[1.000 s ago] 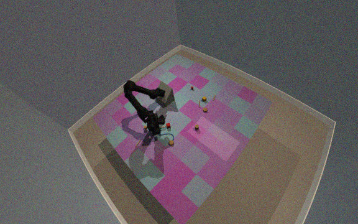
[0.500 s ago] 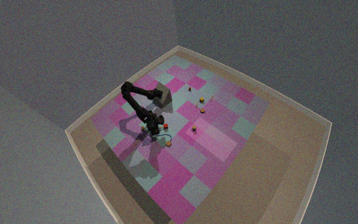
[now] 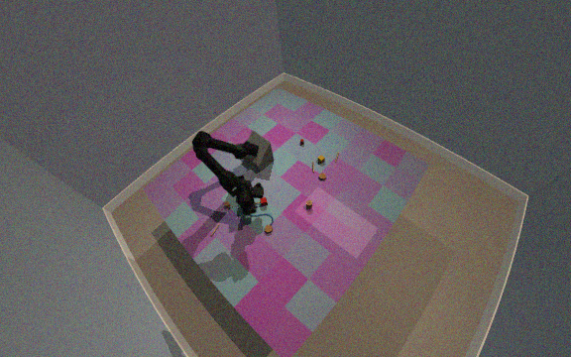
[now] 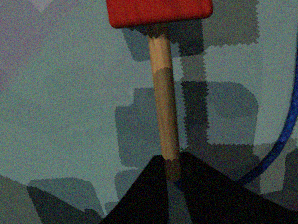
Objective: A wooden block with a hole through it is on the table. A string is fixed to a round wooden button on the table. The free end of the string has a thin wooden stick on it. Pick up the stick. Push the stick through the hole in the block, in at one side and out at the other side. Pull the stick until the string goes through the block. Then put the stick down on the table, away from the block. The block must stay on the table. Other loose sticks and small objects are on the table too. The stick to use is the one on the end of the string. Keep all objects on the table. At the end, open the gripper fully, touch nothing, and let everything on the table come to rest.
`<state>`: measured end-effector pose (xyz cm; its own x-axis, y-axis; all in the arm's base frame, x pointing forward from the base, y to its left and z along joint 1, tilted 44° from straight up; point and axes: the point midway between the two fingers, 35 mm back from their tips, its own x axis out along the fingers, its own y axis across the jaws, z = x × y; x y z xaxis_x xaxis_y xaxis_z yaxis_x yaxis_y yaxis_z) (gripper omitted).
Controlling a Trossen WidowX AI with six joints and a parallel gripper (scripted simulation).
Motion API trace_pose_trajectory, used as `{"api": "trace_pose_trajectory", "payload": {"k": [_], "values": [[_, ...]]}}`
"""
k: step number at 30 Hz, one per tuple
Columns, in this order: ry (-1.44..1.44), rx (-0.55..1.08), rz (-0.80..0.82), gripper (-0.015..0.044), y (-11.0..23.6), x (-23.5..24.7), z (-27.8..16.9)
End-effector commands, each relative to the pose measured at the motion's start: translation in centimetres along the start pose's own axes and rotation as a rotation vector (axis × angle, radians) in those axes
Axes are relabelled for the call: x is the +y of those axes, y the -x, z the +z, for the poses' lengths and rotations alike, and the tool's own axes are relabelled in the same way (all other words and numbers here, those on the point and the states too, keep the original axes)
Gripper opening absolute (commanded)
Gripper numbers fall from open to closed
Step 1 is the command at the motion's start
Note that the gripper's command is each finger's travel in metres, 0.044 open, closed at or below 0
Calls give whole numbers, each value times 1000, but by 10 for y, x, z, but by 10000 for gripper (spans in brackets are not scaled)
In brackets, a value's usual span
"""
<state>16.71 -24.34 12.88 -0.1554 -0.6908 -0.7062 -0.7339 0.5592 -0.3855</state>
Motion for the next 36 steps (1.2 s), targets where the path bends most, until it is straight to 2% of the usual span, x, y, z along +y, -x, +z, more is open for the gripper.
{"api": "trace_pose_trajectory", "payload": {"k": [1, 32, 36], "values": [[1, 3, 4, 0, -1, 1, 6], [1, 2, 4, 0, 0, 1, 46], [3, -2, 4, 105, 0, 1, 45]]}}
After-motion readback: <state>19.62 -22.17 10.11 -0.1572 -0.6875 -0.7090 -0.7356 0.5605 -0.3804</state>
